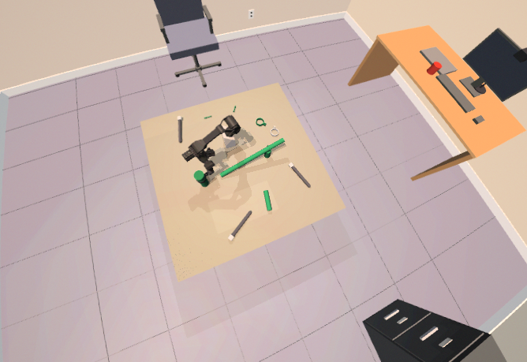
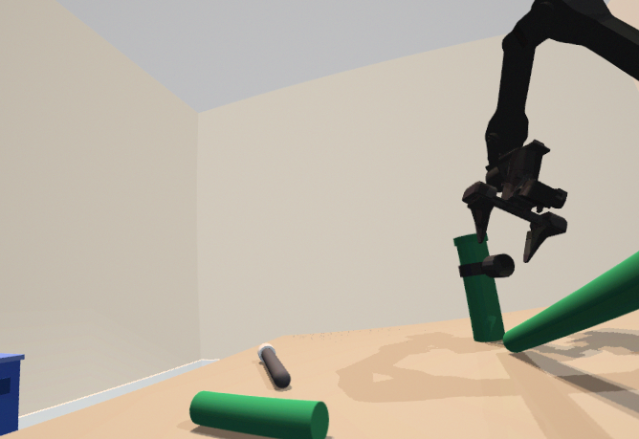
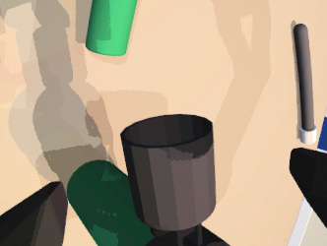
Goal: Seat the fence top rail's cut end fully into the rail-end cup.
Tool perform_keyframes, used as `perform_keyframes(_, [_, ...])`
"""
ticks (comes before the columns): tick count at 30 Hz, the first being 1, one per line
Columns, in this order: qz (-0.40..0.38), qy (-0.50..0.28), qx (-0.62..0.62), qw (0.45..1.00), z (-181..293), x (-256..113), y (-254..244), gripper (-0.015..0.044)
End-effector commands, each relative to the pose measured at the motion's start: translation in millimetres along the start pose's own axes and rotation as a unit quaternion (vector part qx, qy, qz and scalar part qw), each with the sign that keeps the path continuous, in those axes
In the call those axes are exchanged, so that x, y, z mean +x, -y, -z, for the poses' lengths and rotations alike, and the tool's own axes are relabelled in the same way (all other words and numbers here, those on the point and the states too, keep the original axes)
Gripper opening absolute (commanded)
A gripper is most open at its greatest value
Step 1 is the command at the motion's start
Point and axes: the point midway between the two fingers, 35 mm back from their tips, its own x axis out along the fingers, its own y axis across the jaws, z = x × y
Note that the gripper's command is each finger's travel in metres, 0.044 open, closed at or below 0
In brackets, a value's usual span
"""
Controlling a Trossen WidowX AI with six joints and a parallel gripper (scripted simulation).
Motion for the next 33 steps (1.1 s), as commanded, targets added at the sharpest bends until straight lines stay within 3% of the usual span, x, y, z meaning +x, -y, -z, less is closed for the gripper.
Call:
perform_keyframes(1, [0.001,0.001,0.003,1.000,-0.6,8.2,0.2,0.0440])
perform_keyframes(33, [0.003,0.005,0.002,1.000,-3.7,58.5,0.6,0.0440])
